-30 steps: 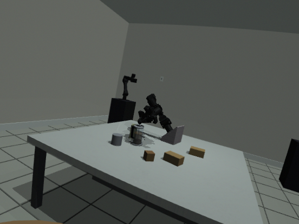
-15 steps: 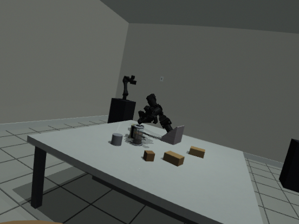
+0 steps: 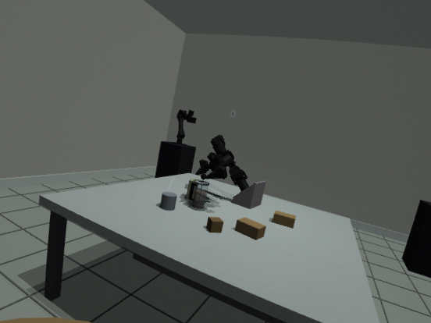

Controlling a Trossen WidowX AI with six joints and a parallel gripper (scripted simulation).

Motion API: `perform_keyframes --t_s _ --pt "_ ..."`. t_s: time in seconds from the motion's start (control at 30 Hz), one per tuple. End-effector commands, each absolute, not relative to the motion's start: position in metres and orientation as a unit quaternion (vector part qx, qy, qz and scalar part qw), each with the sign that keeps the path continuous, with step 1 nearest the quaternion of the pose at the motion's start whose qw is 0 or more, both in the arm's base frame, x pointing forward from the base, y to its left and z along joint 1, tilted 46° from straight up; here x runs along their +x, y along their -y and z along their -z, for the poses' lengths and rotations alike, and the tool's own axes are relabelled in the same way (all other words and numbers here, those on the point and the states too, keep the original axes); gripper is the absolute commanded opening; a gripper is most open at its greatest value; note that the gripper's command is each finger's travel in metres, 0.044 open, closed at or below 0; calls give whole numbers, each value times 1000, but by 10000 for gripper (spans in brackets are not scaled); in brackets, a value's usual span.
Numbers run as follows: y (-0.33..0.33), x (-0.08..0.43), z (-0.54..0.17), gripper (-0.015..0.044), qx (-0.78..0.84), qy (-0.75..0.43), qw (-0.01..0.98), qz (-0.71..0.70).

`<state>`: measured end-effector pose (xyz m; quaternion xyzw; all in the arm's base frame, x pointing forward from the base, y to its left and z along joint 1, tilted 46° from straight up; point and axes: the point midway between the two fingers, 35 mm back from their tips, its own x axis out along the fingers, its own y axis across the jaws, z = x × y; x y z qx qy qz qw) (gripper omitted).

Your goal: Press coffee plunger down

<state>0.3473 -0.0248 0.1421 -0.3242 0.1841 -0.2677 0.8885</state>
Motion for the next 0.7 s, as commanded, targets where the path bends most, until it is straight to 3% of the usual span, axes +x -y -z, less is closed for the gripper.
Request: perform_keyframes --t_s 0.0,0.37,0.67 --pt "24 348 -142 440 -324 -184 889 265" --pt "-31 330 -196 440 -325 -193 886 268" --pt "-32 329 -196 440 -325 -193 886 269"
